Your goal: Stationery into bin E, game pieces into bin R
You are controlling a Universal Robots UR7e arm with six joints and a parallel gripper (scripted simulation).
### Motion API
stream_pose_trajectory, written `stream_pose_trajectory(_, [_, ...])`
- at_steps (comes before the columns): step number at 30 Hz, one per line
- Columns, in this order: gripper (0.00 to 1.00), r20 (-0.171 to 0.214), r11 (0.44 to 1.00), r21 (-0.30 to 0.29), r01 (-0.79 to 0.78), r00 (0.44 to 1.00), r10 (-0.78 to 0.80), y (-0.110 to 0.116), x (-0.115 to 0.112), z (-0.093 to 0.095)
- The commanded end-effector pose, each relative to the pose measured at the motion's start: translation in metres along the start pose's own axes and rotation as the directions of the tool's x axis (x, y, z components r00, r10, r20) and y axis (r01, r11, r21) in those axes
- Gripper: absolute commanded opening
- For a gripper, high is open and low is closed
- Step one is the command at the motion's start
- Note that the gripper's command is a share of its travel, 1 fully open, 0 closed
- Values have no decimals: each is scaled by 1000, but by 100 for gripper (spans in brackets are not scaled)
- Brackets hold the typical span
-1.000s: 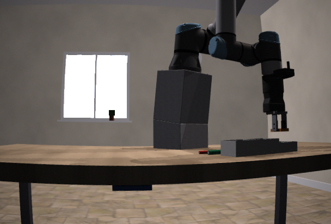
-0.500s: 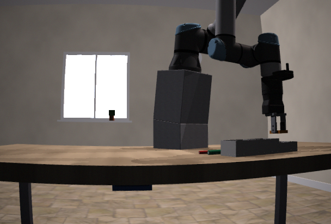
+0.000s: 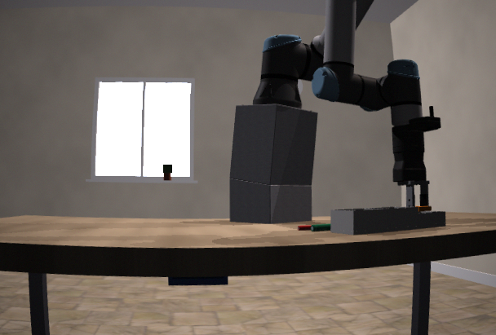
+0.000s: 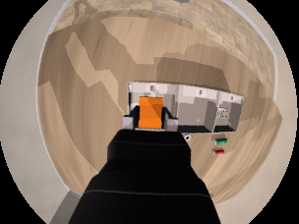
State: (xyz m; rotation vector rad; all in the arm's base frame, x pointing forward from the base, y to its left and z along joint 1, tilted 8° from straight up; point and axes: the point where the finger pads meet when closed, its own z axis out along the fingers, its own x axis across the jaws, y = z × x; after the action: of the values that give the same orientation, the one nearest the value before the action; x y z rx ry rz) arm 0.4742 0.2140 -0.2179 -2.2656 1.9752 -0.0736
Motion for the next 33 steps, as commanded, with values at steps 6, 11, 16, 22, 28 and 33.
stream_pose_trajectory(6, [70, 0, 1000, 1, 0, 1000, 0, -1, 0, 16])
stream_pose_trajectory(11, [70, 0, 1000, 1, 0, 1000, 0, -1, 0, 20])
stream_pose_trajectory(16, [70, 0, 1000, 1, 0, 1000, 0, 0, 1, 20])
stream_pose_trajectory(22, [87, 0, 1000, 1, 0, 1000, 0, 0, 1, 20])
stream_pose_trajectory(28, [87, 0, 1000, 1, 0, 1000, 0, 0, 1, 20])
stream_pose_trajectory(33, [87, 0, 1000, 1, 0, 1000, 0, 0, 1, 20])
